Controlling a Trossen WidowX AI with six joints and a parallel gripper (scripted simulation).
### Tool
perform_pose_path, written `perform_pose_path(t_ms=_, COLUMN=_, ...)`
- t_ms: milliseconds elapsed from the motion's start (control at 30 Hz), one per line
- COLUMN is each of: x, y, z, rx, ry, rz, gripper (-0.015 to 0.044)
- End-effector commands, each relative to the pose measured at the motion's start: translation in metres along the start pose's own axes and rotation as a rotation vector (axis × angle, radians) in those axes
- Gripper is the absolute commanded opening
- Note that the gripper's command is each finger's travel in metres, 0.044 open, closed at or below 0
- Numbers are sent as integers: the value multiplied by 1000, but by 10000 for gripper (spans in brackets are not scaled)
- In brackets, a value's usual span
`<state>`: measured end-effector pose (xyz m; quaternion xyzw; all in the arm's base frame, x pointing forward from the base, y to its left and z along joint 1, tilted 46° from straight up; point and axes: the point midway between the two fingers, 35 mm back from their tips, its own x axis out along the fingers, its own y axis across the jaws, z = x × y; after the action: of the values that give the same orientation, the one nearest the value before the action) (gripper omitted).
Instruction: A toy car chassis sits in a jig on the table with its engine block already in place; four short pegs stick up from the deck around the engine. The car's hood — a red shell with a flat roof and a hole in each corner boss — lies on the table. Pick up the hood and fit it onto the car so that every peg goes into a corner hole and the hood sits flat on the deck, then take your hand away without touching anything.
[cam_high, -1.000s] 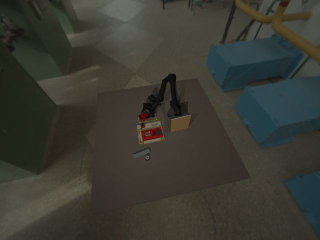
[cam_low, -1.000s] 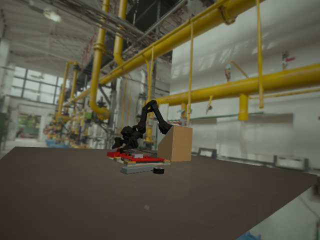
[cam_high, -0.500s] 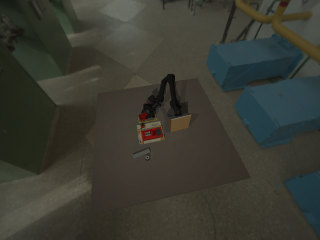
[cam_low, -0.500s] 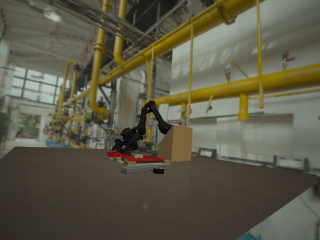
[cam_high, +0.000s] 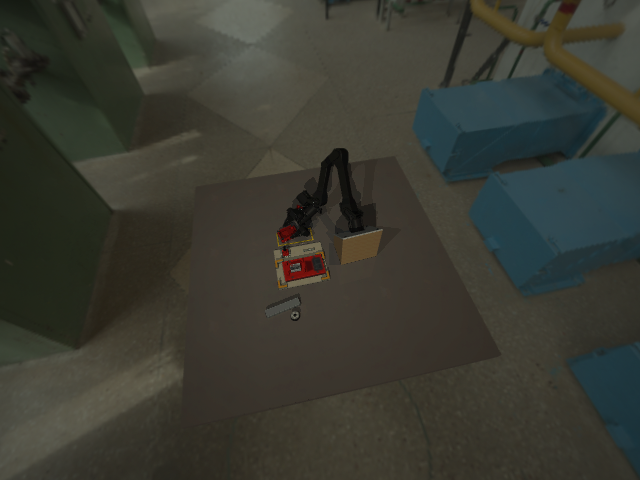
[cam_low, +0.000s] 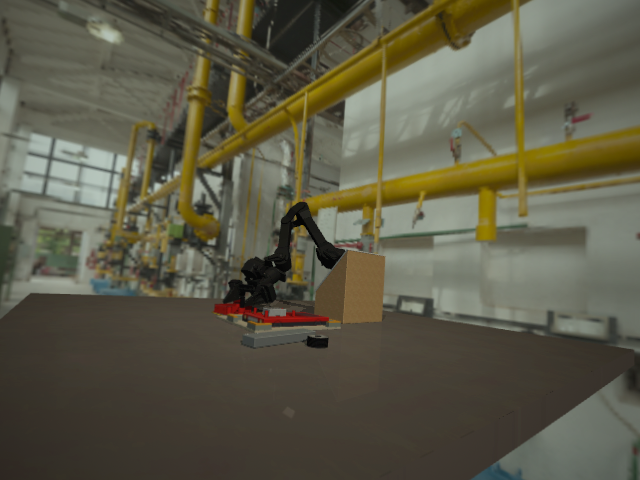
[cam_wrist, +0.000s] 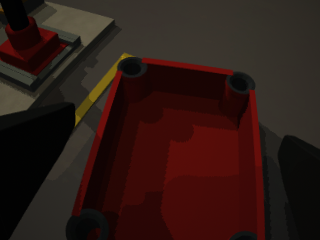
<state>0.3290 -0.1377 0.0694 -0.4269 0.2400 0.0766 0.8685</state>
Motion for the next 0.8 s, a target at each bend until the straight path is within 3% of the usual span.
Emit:
perform_pose_path(t_ms=0, x=2, y=-1, z=-1, rx=-6, ry=-7, rz=-1, gripper=440)
perform_pose_path(t_ms=767, x=8, y=-1, z=-11, rx=-7, ry=-7, rz=-1, gripper=440)
